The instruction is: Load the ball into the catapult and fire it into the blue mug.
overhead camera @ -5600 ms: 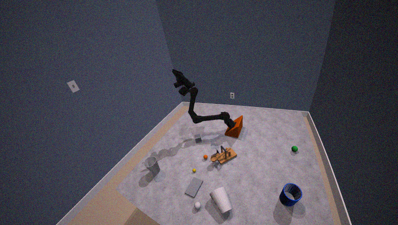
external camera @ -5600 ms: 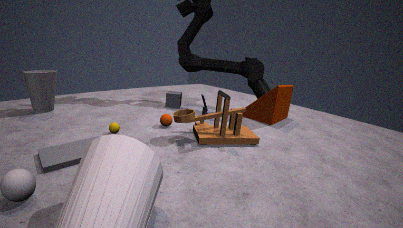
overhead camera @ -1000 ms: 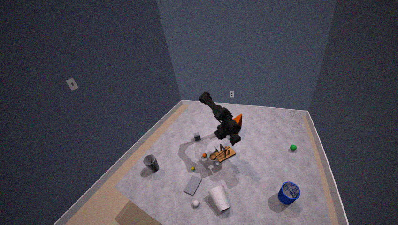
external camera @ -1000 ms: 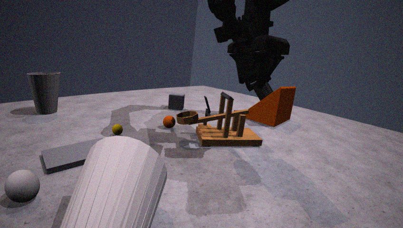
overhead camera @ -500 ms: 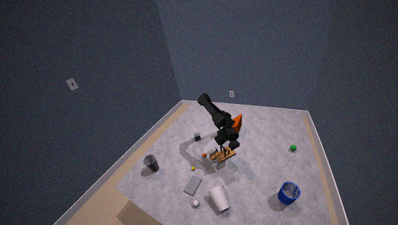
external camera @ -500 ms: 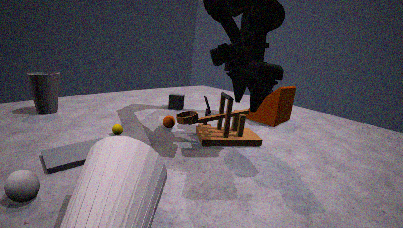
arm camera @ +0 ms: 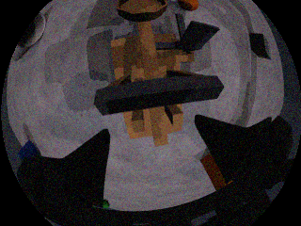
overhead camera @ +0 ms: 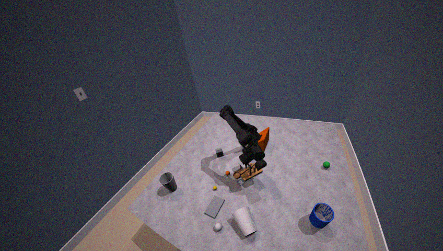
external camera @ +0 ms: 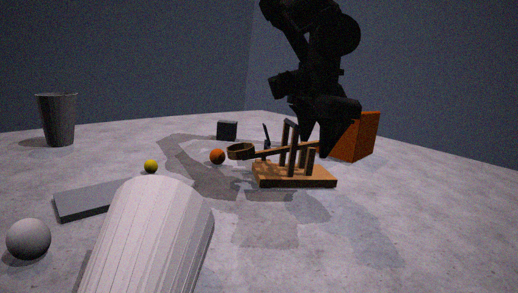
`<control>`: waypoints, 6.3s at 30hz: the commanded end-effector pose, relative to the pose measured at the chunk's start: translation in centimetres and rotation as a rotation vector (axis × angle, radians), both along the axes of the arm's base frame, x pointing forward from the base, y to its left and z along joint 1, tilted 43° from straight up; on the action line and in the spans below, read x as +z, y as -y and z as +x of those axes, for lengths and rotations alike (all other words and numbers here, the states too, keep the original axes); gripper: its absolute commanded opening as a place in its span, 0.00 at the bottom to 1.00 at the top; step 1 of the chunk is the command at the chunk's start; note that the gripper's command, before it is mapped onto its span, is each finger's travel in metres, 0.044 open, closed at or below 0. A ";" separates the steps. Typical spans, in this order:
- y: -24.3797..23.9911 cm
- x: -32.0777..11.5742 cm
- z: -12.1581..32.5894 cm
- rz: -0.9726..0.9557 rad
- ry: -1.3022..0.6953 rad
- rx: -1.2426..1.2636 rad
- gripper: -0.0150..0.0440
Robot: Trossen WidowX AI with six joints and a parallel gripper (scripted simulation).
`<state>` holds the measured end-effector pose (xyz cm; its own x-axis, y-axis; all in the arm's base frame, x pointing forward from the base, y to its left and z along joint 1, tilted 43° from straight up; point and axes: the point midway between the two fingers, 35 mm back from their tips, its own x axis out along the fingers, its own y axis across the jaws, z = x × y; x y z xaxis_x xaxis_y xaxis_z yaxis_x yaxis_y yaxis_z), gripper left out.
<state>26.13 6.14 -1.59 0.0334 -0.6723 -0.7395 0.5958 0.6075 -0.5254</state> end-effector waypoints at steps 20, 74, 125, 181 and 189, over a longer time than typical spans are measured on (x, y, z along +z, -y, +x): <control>2.0 -1.8 -0.1 -0.003 -0.001 -0.002 0.91; -17.3 -12.9 -3.6 0.031 0.561 -0.624 0.25; -14.4 -16.4 -3.1 0.033 0.562 -0.638 0.61; -20.6 -9.8 -3.4 -0.003 -0.239 0.259 1.00; -20.6 -9.8 -3.4 -0.012 -0.425 0.465 1.00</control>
